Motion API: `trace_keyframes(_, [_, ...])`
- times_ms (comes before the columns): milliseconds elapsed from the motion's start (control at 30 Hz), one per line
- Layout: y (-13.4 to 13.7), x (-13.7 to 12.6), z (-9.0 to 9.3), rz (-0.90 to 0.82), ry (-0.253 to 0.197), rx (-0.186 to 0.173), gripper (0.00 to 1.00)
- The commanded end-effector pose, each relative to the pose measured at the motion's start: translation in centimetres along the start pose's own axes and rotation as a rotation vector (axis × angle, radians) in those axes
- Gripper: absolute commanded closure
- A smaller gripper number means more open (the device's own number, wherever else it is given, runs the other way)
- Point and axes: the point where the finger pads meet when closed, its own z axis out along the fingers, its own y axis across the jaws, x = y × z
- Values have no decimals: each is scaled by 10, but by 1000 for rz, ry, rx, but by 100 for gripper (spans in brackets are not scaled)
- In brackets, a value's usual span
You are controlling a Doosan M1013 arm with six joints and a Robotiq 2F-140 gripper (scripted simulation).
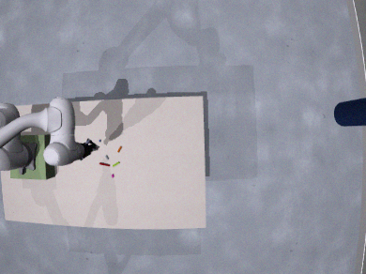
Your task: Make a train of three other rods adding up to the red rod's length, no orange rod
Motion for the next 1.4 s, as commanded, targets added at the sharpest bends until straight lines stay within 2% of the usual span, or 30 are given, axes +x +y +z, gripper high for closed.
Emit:
trace_keyframes(0, [0,0,-3,0,0,0,97])
trace_keyframes(233, [1,0,-3,-3,0,0,97])
trace_keyframes(300, [17,1,-4,-60,0,0,97])
trace_keyframes(367, [47,4,-4,-162,0,0,97])
trace_keyframes(533, [81,11,-4,-279,0,0,97])
trace_keyframes(1067, [83,11,-3,-284,0,0,97])
trace_keyframes(1233, [83,11,-1,-284,0,0,97])
trace_keyframes(1367, [83,11,9,-284,0,0,97])
